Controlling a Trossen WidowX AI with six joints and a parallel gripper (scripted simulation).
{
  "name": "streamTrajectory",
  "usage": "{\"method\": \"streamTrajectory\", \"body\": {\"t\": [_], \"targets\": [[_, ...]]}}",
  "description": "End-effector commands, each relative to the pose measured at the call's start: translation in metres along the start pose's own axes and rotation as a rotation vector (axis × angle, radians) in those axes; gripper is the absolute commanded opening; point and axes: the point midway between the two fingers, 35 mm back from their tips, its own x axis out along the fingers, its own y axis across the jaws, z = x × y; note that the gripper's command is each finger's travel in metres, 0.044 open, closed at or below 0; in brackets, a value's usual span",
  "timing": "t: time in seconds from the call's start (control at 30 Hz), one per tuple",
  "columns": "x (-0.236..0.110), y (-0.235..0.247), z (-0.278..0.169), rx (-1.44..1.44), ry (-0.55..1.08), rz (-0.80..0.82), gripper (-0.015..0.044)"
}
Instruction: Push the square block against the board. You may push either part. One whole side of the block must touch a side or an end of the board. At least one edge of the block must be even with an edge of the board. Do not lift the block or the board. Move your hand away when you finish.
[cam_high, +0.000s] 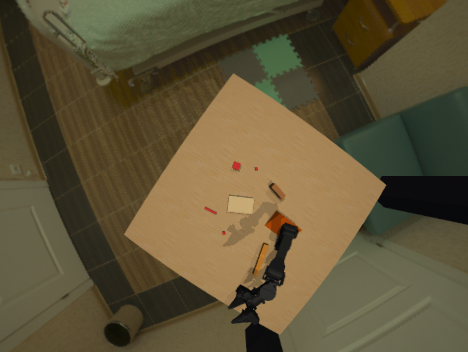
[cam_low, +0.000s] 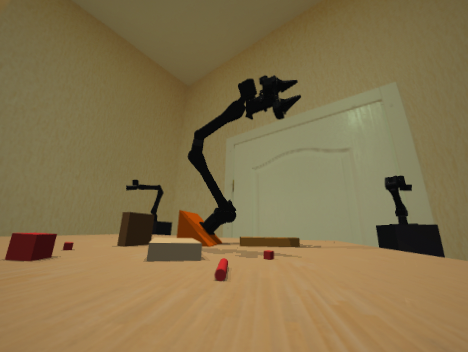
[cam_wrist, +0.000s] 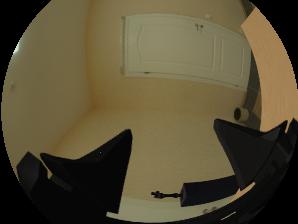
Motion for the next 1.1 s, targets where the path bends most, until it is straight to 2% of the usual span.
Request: {"method": "streamTrajectory", "body": {"t": [0.0,0.1,0.47,0.73,1.07], "targets": [[0.0,0.0,0.0,0.0,0.0,0.0,0.0374],[0.002,-0.001,-0.006,-0.021,0.001,-0.007,0.0295],[0.04,-0.035,-0.087,-0.311,0.013,-0.146,0.0006],[0.072,-0.085,-0.124,-0.494,0.01,-0.287,0.0],[0.106,-0.156,-0.129,-0.716,-0.027,-0.502,0.0]]}}
